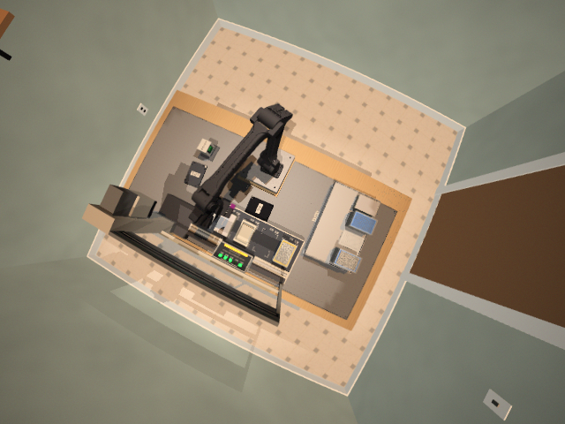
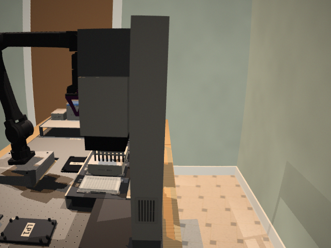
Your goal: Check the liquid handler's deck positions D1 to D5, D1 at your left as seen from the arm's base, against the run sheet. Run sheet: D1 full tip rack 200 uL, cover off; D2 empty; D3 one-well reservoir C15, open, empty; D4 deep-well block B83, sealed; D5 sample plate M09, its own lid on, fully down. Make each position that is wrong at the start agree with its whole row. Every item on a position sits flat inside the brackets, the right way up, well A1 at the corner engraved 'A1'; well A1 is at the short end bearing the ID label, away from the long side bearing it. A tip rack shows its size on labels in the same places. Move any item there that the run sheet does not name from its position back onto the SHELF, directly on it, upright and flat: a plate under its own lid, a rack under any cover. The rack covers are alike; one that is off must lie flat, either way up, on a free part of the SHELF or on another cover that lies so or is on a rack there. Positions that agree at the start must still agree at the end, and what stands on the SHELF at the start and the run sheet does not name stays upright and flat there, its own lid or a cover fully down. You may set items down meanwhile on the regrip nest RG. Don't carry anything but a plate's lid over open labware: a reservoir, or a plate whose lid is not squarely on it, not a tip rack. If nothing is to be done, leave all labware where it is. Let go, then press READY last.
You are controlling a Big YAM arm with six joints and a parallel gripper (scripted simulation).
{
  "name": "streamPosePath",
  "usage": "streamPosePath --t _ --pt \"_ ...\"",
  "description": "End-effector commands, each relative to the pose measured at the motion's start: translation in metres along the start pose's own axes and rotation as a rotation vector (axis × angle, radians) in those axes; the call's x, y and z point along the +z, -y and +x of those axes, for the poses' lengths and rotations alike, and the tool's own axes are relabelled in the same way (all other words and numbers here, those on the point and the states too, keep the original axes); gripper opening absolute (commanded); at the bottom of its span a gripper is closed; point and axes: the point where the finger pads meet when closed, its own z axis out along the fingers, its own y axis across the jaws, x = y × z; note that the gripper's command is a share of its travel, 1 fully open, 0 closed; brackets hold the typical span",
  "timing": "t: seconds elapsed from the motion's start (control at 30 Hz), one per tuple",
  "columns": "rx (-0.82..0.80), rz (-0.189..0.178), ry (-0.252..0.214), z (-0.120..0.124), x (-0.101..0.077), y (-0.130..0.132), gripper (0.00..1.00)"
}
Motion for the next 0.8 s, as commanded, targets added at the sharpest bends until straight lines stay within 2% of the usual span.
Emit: streamPosePath --t 0.0,0.5,0.6,0.63,0.67,0.73,0.77 --pt "-0.004 0.006 0.02 0.017 -0.007 0.006 1.0" --pt "-0.004 0.005 0.012 0.082 0.002 0.004 1.0" --pt "-0.004 0.005 0.013 0.084 0.002 0.004 1.0" --pt "-0.004 0.013 0.037 0.07 -0.008 0.01 1.0" --pt "-0.003 0.016 0.047 0.067 -0.01 0.01 1.0" --pt "-0.005 0.01 0.03 0.071 -0.003 0.009 1.0" --pt "-0.047 0.0 0.001 0.078 0.007 -0.005 1.0"
